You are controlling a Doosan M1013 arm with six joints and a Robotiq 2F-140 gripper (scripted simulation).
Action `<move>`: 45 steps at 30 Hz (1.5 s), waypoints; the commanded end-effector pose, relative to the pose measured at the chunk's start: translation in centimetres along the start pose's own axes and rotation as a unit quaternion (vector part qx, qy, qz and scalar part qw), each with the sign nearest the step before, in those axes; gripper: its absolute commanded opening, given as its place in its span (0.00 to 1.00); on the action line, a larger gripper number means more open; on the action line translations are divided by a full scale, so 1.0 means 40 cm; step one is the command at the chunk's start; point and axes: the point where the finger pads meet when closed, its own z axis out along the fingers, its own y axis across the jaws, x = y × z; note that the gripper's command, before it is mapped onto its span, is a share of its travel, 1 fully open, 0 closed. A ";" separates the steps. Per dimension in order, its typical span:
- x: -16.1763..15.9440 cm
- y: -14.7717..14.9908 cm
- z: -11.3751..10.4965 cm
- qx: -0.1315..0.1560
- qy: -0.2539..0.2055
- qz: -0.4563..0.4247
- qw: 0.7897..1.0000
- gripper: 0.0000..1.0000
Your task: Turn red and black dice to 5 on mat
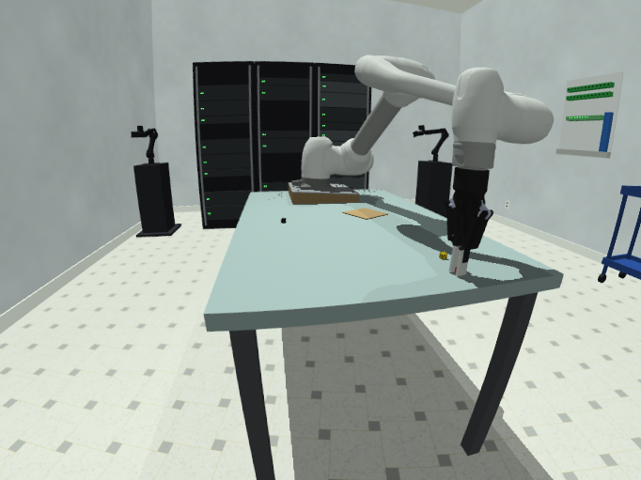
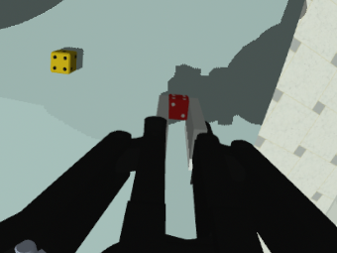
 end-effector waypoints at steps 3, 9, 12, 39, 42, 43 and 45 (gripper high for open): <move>0.000 0.000 -0.001 0.000 0.000 0.000 1.000 0.16; 0.000 0.000 -0.002 0.000 0.000 0.000 1.000 0.16; 0.000 0.000 -0.005 0.000 0.000 0.000 1.000 0.16; 0.000 0.000 -0.251 0.000 0.000 0.000 1.000 0.16; 0.000 0.000 -0.251 0.000 0.000 0.000 1.000 0.16; 0.000 0.000 -0.251 0.000 0.000 -0.001 1.000 0.16; 0.000 0.000 -0.251 0.000 0.000 -0.001 1.000 0.16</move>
